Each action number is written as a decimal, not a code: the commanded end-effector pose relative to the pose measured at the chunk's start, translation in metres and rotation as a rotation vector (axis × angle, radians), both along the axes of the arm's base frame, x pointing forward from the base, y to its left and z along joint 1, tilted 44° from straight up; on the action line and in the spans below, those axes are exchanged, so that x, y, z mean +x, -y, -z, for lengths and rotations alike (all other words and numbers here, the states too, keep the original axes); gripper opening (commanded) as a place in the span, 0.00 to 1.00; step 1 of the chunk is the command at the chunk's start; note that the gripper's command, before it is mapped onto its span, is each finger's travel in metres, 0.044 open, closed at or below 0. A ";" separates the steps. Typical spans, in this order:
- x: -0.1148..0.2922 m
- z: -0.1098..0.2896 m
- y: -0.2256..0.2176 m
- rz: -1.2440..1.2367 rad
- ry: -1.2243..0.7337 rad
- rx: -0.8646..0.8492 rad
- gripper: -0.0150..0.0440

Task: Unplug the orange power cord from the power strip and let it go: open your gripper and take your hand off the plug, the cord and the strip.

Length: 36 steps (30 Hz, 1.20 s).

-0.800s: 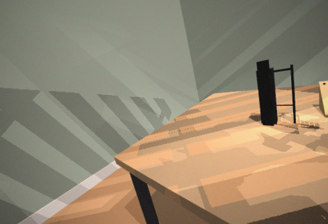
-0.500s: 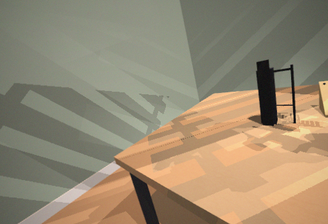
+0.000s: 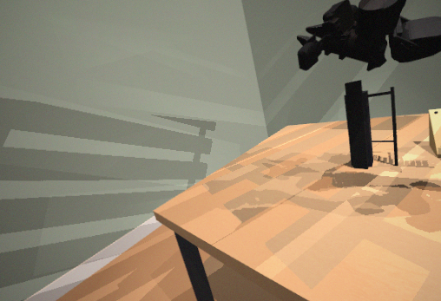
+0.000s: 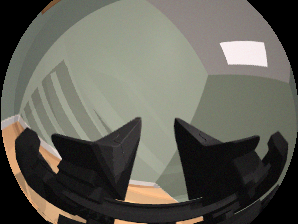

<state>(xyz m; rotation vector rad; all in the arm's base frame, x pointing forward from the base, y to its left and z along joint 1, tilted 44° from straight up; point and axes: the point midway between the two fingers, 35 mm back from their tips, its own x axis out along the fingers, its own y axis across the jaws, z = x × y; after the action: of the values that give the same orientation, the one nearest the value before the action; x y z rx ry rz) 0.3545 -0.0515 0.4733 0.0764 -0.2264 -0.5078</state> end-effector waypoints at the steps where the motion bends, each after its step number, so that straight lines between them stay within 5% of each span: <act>1: 0.037 0.056 0.011 -0.047 -0.181 0.054 0.53; 15: 0.054 0.241 0.046 -0.162 -0.736 0.518 0.53; 20: 0.051 0.264 0.051 -0.199 -0.823 0.539 0.53; 27: 0.015 0.350 0.041 -0.166 -1.089 0.985 0.53; 36: -0.067 0.415 0.001 0.168 -1.410 1.940 0.53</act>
<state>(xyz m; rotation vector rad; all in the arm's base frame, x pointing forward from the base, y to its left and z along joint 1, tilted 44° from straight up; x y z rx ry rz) 0.3244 -0.0740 0.0787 1.1231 1.4314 -0.4987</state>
